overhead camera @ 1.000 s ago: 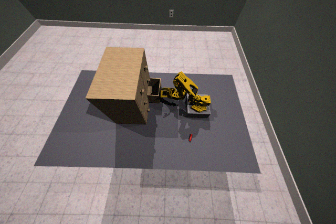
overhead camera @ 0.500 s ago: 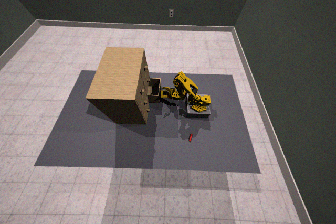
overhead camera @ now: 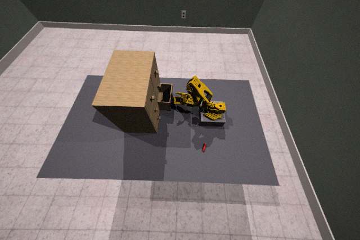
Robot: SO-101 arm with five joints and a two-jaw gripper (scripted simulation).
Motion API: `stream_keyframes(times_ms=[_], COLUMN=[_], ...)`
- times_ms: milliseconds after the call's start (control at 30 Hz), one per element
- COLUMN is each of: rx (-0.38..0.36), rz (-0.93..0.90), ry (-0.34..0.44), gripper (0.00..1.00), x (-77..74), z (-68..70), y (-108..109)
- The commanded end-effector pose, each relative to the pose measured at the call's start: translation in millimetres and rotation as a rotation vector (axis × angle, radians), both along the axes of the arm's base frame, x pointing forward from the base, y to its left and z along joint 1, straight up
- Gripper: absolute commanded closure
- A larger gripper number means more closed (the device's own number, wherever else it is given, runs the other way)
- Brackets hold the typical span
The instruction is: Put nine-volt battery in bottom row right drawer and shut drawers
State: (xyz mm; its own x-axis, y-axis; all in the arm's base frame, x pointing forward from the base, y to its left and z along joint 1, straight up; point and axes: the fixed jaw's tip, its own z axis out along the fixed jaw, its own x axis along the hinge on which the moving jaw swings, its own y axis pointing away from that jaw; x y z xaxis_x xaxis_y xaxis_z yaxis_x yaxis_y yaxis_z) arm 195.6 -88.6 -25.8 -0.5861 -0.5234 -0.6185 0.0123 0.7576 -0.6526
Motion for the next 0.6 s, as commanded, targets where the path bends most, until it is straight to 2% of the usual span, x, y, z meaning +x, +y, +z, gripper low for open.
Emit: stream_keyframes(times_ms=[0,67,567], rx=[0.000,0.006,-0.014], rz=[-0.024,-0.034,-0.085], ry=[0.021,0.035,0.005], gripper=[0.79,0.79,0.79], x=[-8.5,-12.8,-15.1], z=[3.1,3.3,12.5], y=[-2.6,-2.8,-13.9])
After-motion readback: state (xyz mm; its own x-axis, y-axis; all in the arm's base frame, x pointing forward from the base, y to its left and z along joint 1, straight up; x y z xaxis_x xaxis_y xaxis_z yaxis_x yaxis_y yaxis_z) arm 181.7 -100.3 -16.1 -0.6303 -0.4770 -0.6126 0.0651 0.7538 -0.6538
